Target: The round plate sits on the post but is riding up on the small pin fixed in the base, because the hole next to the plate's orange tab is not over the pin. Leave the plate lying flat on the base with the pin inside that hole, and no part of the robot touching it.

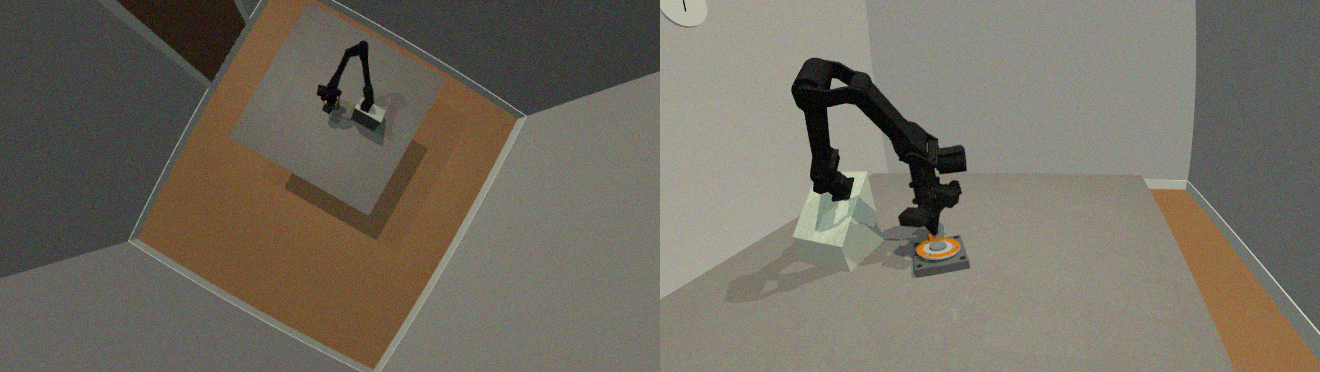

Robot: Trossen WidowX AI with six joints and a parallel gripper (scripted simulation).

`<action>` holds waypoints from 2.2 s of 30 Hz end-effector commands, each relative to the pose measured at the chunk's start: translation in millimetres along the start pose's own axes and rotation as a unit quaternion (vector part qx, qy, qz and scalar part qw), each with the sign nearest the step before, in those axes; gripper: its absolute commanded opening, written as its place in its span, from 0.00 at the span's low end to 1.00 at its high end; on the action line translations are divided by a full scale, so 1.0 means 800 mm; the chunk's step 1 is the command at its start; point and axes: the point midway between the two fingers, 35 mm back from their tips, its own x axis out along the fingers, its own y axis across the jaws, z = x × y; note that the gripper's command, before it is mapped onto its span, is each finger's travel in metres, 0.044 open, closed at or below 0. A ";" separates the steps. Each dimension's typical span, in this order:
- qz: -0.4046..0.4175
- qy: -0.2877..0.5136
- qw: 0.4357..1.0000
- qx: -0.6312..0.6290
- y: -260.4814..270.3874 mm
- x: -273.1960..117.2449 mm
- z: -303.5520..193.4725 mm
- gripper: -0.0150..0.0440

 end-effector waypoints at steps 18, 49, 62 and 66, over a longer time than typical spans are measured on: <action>-0.004 0.005 1.000 -0.004 -0.025 -0.001 -0.023 0.25; -0.005 0.005 1.000 -0.004 -0.063 -0.005 -0.030 0.25; -0.005 0.005 1.000 -0.004 -0.069 -0.010 -0.026 0.25; -0.004 0.005 1.000 -0.004 -0.067 -0.033 -0.026 0.25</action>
